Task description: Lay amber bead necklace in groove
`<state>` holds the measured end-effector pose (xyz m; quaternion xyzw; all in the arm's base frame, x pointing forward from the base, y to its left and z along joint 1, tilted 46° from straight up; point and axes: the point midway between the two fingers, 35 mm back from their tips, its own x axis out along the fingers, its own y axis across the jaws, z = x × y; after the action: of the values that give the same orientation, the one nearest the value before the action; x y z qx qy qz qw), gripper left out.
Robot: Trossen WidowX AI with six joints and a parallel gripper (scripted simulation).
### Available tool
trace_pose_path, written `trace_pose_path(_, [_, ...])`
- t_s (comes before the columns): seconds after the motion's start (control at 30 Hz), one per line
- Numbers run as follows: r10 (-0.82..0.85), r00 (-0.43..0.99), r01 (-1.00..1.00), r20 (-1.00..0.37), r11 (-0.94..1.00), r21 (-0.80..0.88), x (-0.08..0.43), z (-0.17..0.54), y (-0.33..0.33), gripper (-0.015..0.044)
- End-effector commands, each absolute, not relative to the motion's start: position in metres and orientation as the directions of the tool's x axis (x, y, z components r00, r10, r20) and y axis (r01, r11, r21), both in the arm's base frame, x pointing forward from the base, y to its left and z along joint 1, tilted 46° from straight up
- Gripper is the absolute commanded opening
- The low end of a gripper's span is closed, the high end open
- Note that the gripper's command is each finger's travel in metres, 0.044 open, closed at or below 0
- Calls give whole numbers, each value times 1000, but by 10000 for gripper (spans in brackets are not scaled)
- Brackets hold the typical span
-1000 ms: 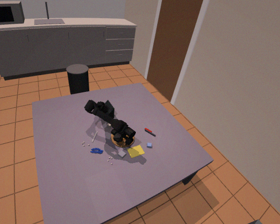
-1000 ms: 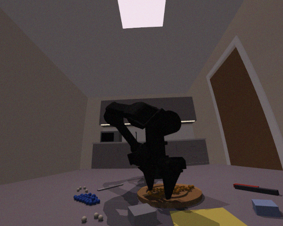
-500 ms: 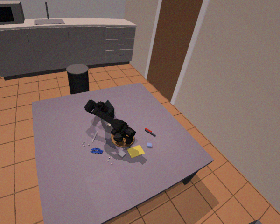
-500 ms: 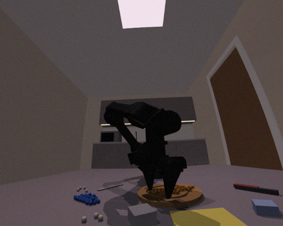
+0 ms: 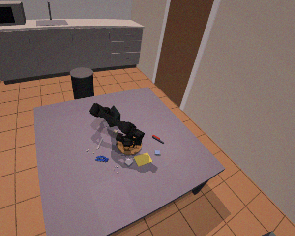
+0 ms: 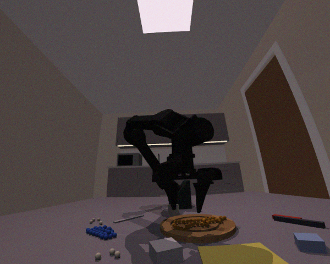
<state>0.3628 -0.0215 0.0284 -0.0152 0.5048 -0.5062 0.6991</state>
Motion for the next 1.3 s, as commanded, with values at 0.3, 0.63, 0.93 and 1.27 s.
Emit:
trace_pose_path(0.3, [-720, -16, 689, -694, 495, -529, 364, 22, -28, 253])
trace_pose_path(0.63, [-721, -19, 685, -693, 495, -534, 363, 11, -39, 187])
trace_pose_path(0.93, [-722, -22, 681, -692, 496, -539, 362, 2, -49, 127])
trace_pose_path(1.27, [-719, -21, 688, -695, 494, -532, 363, 4, -47, 0])
